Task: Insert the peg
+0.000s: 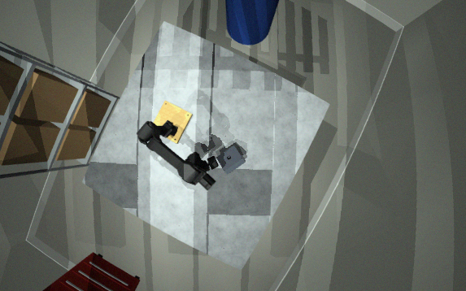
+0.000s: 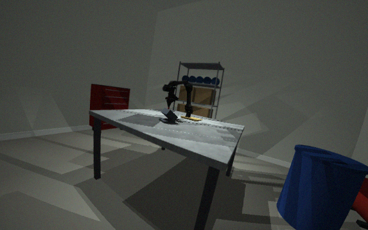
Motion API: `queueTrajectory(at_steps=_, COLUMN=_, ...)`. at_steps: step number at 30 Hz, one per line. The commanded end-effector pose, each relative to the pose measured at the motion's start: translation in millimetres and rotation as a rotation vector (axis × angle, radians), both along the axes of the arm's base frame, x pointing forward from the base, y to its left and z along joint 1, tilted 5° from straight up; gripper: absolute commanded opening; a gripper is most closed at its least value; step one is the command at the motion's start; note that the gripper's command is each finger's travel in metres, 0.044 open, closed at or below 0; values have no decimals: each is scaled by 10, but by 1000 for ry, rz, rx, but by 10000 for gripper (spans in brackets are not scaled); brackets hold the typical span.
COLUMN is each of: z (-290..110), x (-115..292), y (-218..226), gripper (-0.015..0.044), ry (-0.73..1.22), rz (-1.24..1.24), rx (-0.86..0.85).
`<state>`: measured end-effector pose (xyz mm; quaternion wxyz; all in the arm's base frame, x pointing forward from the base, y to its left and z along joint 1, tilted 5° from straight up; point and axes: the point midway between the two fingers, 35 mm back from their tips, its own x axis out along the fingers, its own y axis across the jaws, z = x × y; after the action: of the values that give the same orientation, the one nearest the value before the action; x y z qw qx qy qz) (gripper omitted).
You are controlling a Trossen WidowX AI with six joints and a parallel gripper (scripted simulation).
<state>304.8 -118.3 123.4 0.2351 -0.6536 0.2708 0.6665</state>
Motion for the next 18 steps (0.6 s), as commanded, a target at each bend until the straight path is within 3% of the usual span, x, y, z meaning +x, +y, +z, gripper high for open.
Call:
queueTrajectory(at_steps=1, z=18, x=21, y=42, gripper=0, ry=-10, rz=7, rx=-18)
queueTrajectory(at_steps=18, z=88, x=123, y=225, gripper=0, ry=-53, rz=41, rx=-81)
